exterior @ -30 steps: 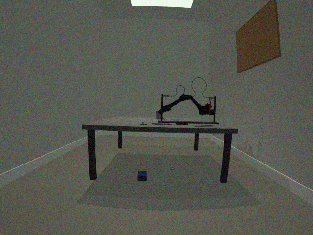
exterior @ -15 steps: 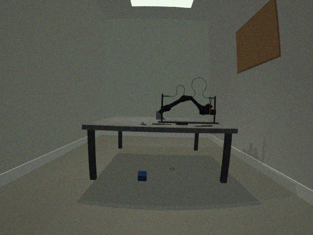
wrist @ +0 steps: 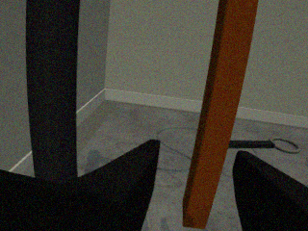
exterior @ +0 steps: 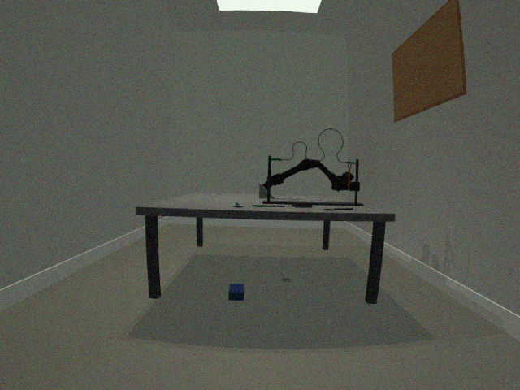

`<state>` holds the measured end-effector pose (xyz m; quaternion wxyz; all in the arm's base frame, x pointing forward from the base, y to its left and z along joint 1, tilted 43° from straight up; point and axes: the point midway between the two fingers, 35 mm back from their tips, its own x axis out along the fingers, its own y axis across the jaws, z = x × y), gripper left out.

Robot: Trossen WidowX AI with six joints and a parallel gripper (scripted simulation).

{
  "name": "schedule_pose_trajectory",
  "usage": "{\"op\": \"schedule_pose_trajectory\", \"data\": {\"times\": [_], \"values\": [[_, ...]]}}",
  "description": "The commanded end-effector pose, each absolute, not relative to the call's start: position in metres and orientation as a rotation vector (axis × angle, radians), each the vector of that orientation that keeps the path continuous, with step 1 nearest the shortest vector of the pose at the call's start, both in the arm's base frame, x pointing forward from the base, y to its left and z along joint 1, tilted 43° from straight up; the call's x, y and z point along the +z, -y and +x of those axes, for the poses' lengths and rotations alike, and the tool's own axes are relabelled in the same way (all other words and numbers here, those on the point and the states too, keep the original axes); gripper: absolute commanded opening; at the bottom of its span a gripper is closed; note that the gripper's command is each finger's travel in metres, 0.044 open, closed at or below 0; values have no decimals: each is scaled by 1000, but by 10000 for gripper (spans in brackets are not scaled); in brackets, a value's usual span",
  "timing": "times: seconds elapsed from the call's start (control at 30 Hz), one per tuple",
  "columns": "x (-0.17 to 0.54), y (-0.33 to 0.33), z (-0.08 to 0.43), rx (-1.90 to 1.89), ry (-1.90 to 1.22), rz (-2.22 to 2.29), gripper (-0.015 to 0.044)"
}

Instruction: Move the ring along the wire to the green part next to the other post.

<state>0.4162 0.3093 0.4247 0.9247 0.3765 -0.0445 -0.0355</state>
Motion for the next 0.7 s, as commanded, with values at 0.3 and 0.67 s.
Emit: {"op": "schedule_pose_trajectory", "data": {"times": [0.3,0.67], "values": [[427,-307,425,-70,95,782,160],[427,-307,425,-70,95,782,160]]}}
